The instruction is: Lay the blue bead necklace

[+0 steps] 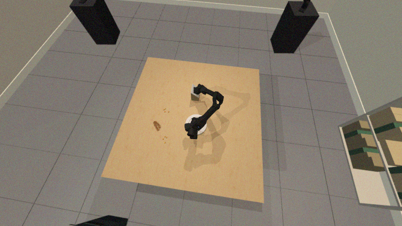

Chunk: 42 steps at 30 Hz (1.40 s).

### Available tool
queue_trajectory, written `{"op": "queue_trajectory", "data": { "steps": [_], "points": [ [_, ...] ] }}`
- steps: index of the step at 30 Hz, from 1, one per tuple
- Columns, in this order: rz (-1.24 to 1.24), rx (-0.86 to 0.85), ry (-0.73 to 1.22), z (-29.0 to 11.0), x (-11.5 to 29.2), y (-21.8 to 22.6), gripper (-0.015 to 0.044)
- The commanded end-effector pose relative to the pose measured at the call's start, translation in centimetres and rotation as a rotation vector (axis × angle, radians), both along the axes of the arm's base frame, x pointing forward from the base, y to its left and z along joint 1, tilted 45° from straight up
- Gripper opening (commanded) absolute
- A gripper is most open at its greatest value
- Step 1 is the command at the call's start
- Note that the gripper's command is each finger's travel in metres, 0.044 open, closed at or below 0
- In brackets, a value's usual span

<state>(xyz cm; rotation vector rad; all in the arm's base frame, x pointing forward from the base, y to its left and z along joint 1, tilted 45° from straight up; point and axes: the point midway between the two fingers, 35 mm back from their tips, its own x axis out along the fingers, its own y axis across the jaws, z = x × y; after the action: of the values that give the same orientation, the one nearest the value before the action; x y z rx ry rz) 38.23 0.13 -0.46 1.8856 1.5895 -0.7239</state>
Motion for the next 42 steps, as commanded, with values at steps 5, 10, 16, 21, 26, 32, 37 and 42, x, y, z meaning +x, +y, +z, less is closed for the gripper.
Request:
{"op": "queue_trajectory", "data": {
  "steps": [5, 10, 16, 21, 26, 32, 37, 42],
  "points": [
    [0.000, 0.001, 0.002, 0.00, -0.03, 0.01, 0.0289],
    [0.000, 0.002, 0.011, 0.43, -0.33, -0.42, 0.0420],
    [0.000, 0.004, 0.020, 0.88, -0.09, -0.95, 0.0440],
    [0.000, 0.004, 0.020, 0.88, -0.09, -0.95, 0.0440],
    [0.000, 0.004, 0.020, 0.88, -0.09, -0.95, 0.0440],
    [0.000, 0.004, 0.020, 0.88, -0.09, -0.95, 0.0440],
    [0.000, 0.004, 0.020, 0.88, -0.09, -0.95, 0.0440],
    [0.000, 0.004, 0.020, 0.88, -0.09, -0.95, 0.0440]
  ]
}}
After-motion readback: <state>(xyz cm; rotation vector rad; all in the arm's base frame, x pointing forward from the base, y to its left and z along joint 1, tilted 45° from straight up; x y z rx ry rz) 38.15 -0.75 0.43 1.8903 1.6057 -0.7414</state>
